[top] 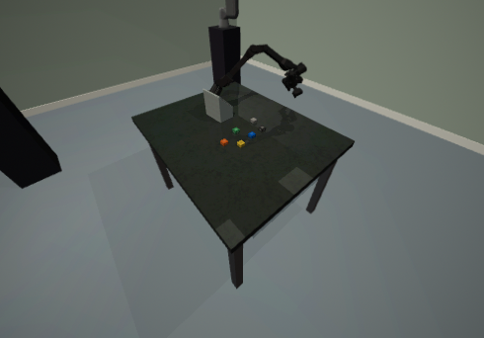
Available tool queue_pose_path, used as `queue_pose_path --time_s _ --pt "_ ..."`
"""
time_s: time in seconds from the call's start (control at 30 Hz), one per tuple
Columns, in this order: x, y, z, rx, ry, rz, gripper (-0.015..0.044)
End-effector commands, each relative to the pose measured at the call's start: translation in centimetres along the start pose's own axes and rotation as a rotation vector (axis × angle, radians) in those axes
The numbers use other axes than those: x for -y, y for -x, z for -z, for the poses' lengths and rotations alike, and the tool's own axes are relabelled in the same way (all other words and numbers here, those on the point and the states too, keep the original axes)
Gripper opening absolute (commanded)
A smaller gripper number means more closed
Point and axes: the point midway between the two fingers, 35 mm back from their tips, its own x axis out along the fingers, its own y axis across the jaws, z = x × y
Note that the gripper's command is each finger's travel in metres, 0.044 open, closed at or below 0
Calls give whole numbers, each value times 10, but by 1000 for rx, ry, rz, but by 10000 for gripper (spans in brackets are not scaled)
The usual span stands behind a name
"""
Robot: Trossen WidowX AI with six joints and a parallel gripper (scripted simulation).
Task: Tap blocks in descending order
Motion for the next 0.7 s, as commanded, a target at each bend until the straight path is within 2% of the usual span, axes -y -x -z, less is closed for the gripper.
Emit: queue_pose_path --time_s 0.0,0.3,0.67 --pt "68 7 30 -59 -69 110 400" --pt "187 55 97 -154 -216 303 400" --pt "291 147 208 -260 -449 475 400"
